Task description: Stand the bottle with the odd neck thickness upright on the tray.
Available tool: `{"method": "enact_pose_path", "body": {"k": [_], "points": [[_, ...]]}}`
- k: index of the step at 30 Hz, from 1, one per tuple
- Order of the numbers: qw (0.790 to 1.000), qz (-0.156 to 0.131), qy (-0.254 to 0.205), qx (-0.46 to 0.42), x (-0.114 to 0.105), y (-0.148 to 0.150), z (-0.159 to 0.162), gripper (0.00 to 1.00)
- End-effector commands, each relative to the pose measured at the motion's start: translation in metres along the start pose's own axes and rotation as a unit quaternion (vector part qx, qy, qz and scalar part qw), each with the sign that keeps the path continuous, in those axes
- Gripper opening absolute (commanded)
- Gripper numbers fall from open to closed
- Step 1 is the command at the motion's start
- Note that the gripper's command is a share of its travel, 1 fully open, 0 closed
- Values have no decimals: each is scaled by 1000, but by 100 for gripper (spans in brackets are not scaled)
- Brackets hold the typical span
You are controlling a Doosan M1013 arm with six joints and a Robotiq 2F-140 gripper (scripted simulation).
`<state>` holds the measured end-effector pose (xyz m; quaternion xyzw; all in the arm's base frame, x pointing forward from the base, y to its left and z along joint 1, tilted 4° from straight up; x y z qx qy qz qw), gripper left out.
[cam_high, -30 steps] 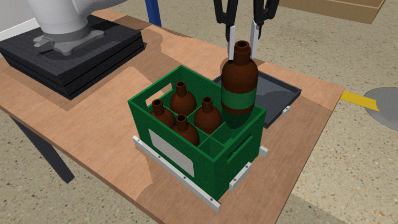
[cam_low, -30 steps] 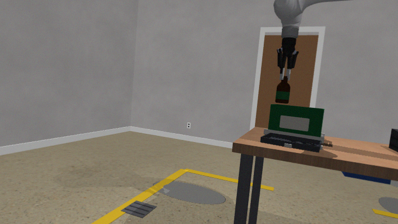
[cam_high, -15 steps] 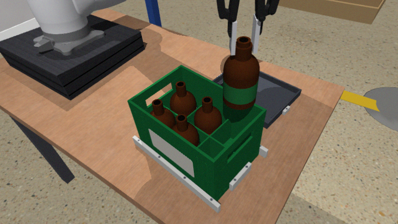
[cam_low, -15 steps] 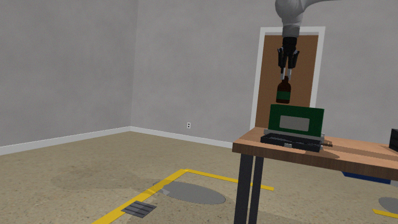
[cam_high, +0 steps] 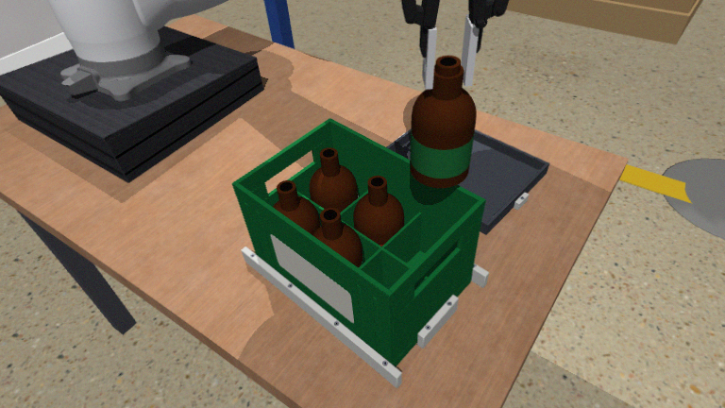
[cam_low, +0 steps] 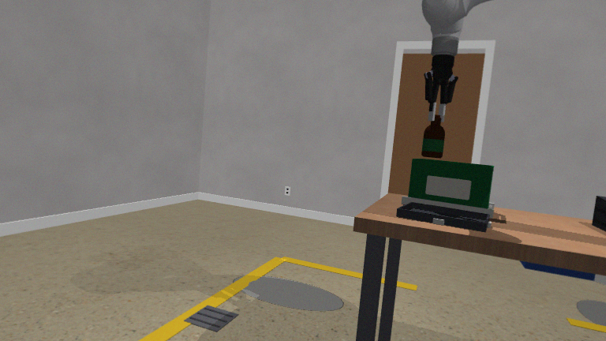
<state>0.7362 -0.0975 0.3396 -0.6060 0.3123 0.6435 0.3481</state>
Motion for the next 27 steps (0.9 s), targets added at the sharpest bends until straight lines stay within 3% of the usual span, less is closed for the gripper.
{"method": "enact_pose_path", "body": {"k": [1, 27], "points": [[1000, 0, 0, 0, 0, -2, 6, 0], [1000, 0, 0, 0, 0, -20, 53, 0]]}}
Point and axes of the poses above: the point where the finger pads meet when closed, its own x axis out along the fingers, its own y axis across the jaws, z = x × y, the point moved 10 cm from there along -x, back along the fingers
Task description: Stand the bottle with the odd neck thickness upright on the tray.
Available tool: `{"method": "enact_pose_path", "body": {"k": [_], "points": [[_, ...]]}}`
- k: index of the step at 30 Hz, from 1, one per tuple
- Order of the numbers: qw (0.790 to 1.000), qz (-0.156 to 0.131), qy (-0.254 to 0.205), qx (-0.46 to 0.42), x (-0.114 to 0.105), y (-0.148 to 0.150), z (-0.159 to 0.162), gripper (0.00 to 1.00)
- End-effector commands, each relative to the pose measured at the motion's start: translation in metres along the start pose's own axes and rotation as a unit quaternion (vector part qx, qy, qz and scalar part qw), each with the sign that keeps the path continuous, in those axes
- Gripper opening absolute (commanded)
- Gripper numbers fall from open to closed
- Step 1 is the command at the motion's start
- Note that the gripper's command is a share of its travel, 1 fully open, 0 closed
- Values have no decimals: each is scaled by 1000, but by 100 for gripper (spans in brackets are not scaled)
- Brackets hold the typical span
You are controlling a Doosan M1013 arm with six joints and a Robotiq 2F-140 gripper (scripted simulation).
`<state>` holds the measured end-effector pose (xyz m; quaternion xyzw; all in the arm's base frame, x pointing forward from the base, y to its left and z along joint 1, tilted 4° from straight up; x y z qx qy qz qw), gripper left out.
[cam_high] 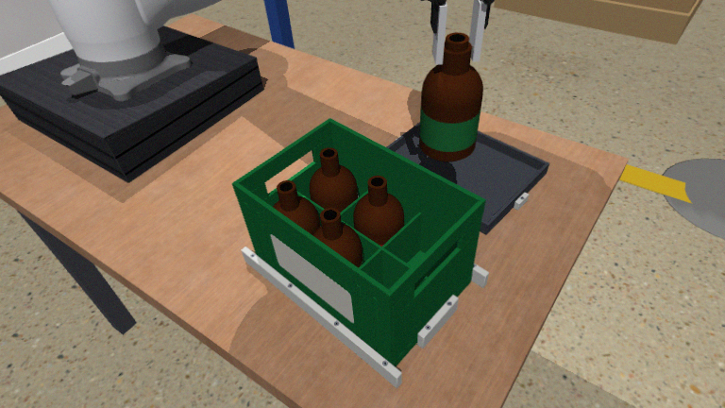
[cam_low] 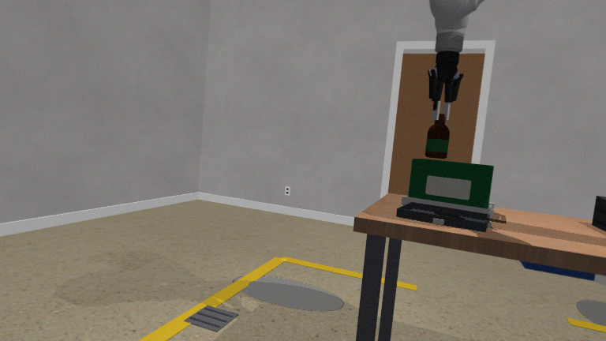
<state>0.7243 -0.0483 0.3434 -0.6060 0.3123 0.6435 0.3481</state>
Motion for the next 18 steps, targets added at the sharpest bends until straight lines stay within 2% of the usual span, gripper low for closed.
{"method": "enact_pose_path", "body": {"k": [1, 18], "points": [[1000, 0, 0, 0, 0, -3, 7, 0], [1000, 0, 0, 0, 0, -16, 42, 0]]}}
Point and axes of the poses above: the point where the finger pads meet when closed, its own x axis out along the fingers, its own y axis across the jaws, z = x × y, the point moved 10 cm from there along -x, back along the fingers
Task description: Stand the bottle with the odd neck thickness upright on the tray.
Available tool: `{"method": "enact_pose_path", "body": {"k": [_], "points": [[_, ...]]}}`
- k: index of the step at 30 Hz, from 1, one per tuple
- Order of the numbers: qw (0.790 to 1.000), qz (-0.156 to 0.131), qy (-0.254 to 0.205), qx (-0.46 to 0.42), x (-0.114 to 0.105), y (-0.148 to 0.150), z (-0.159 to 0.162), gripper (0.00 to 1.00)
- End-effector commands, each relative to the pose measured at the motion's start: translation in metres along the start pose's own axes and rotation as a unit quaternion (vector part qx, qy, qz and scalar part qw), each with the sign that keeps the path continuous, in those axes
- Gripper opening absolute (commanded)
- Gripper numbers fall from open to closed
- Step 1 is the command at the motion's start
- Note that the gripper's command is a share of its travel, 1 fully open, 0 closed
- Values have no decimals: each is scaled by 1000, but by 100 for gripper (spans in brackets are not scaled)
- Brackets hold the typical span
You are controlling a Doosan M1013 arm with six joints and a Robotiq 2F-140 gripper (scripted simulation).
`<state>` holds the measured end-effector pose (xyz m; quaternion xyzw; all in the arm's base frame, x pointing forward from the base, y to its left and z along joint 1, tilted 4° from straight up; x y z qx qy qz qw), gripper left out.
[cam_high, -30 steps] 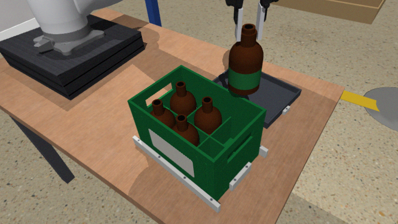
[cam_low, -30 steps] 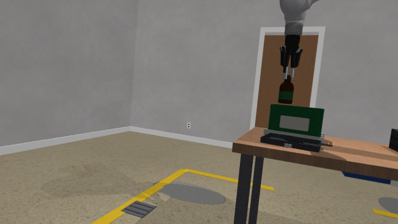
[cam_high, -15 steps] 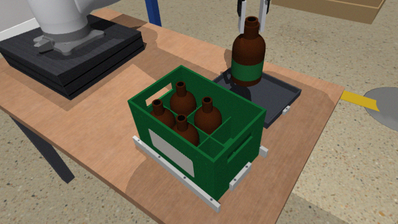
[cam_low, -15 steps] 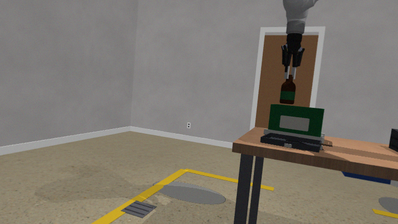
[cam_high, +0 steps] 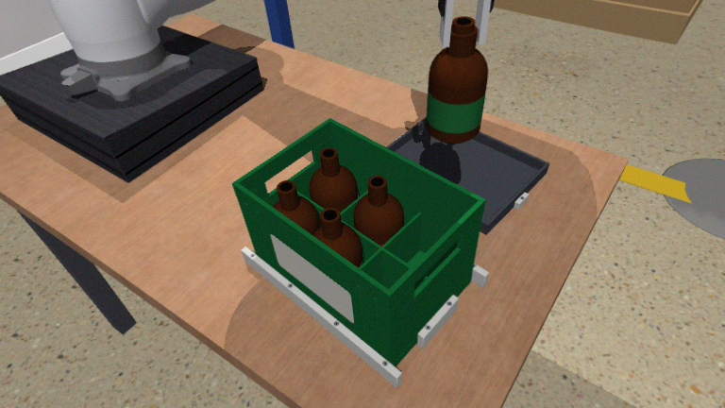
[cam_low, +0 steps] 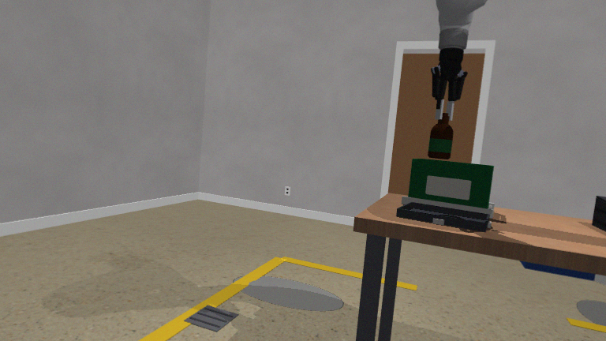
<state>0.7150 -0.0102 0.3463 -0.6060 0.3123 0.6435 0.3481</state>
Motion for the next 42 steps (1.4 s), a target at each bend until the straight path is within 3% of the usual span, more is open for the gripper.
{"method": "enact_pose_path", "body": {"k": [1, 42], "points": [[1000, 0, 0, 0, 0, -3, 8, 0], [1000, 0, 0, 0, 0, -30, 80, 0]]}}
Point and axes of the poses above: the point where the finger pads meet when closed, its own x axis out along the fingers, its own y axis across the jaws, z = x × y, the point moved 10 cm from there along -x, back along the fingers
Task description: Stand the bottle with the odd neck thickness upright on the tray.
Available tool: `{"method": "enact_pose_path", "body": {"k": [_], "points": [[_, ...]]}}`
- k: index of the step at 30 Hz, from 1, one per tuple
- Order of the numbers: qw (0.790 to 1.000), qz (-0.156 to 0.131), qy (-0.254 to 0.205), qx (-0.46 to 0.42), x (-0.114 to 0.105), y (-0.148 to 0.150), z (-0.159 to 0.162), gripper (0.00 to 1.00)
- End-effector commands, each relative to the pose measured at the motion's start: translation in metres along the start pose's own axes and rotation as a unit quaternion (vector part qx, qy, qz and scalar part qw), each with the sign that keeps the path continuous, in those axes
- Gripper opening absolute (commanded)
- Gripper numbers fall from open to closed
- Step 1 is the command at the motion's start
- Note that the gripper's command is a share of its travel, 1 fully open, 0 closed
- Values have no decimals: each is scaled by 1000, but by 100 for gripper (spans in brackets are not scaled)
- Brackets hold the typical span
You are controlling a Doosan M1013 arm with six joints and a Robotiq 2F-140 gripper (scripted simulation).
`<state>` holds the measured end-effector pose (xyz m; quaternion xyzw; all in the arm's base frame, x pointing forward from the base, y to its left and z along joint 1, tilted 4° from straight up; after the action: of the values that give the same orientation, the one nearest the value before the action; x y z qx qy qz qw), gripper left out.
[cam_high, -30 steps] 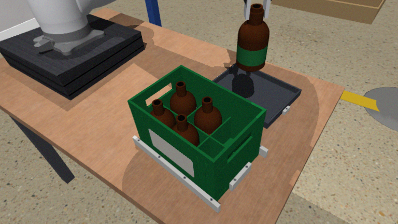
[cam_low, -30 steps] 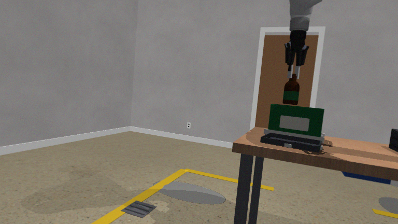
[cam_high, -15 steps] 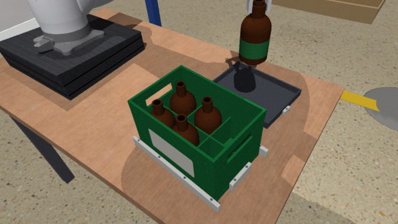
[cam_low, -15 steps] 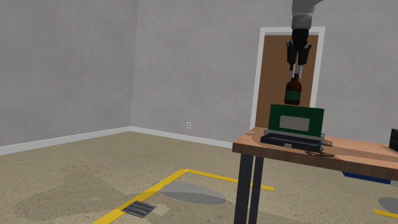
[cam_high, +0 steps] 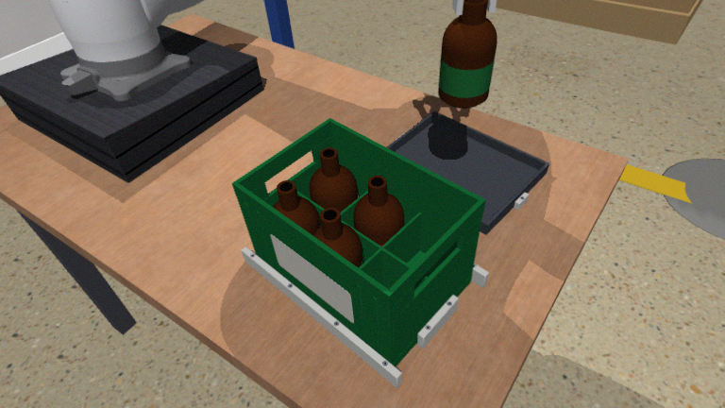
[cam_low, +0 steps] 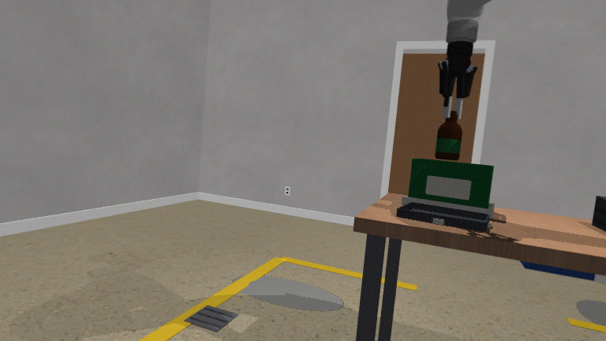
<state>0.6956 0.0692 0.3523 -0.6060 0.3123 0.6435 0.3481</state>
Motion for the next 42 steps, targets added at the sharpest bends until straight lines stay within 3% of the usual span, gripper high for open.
{"method": "enact_pose_path", "body": {"k": [1, 42], "points": [[1000, 0, 0, 0, 0, -2, 5, 0], [1000, 0, 0, 0, 0, -13, 35, 0]]}}
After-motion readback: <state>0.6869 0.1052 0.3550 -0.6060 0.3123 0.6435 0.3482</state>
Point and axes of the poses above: the point where the finger pads meet when closed, its own x axis out along the fingers, its own y axis across the jaws, z = x × y, the point moved 10 cm from there along -x, back along the fingers
